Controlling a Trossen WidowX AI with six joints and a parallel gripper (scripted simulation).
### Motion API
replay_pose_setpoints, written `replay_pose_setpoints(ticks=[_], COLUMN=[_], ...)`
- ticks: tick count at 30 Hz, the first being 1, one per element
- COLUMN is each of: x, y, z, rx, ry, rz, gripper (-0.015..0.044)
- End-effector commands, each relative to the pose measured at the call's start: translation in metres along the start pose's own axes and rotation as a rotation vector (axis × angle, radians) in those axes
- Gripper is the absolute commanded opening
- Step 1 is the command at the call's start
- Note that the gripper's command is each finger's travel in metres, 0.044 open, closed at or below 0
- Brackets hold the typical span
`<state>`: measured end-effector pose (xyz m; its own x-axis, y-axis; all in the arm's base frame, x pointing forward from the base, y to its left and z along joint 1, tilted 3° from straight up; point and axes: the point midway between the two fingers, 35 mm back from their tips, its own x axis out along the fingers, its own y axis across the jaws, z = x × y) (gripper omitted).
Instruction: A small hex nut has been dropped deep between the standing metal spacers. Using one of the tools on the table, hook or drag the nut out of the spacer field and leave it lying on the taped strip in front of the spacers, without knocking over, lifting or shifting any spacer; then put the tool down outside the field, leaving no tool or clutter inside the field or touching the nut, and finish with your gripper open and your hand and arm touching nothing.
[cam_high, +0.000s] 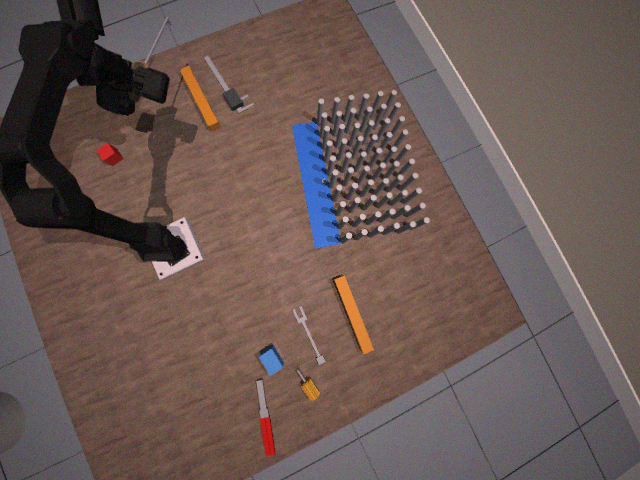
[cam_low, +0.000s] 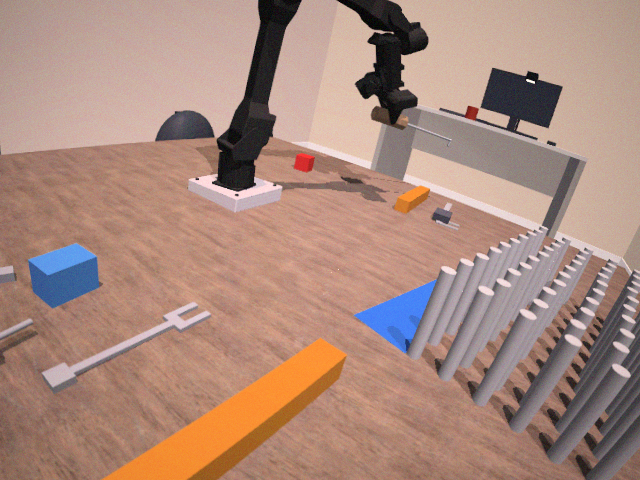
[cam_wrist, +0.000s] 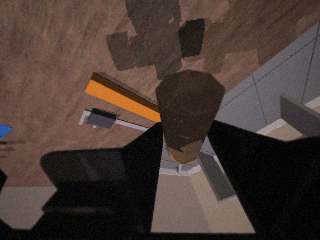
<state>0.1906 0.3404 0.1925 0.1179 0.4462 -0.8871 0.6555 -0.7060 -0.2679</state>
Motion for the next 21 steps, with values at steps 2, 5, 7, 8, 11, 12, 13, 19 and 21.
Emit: replay_pose_setpoints(ticks=[2,5,7,8,11,12,13,19,21], x=[0.008,0.015,0.019,0.021,0.026,0.028,0.030,0.037,0.037], y=[-0.039,-0.063,-0.078,-0.086,-0.110,-0.118,-0.125,-0.160,-0.160], z=[0.000,0.003,0.007,0.009,0.016,0.018,0.021,0.036,0.036], rx=[-0.105,-0.174,-0.222,-0.246,-0.319,-0.343,-0.367,-0.473,-0.473], ry=[-0.028,-0.051,-0.067,-0.075,-0.097,-0.105,-0.113,-0.146,-0.146], rz=[-0.062,-0.097,-0.121,-0.133,-0.169,-0.181,-0.193,-0.246,-0.246], gripper=[0.0000,0.0000,0.0000,0.0000,0.0000,0.0000,0.0000,0.0000,0.0000])
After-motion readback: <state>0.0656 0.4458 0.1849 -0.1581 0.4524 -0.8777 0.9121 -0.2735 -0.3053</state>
